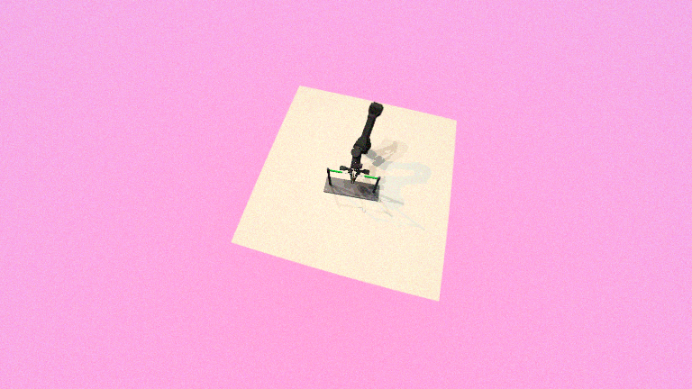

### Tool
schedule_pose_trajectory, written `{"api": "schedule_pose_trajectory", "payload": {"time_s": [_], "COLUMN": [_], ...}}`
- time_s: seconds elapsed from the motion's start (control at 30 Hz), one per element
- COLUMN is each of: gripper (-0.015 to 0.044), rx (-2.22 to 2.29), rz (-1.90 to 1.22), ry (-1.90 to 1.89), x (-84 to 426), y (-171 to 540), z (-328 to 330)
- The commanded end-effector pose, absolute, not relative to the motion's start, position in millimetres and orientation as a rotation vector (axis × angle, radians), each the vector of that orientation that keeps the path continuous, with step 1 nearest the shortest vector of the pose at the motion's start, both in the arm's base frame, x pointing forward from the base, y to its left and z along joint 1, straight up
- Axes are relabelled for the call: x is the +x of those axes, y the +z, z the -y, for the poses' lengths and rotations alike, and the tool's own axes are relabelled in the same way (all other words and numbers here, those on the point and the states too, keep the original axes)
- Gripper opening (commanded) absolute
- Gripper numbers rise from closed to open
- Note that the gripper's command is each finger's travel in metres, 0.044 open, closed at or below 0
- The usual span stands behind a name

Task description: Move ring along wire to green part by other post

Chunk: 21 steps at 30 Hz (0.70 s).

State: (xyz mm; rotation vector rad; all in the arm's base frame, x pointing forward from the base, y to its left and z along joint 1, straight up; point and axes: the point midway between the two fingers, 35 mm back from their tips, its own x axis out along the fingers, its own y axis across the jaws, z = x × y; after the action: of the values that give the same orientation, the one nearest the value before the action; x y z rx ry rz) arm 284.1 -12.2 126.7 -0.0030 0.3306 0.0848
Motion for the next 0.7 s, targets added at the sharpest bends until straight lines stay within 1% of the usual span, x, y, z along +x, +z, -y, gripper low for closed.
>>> {"api": "schedule_pose_trajectory", "payload": {"time_s": [0.0,0.67], "gripper": [-0.0150,-0.0150], "rx": [0.029,0.089], "rz": [-0.336,-0.334], "ry": [0.062,0.023], "x": [283,283], "y": [130,133], "z": [4,-25]}}
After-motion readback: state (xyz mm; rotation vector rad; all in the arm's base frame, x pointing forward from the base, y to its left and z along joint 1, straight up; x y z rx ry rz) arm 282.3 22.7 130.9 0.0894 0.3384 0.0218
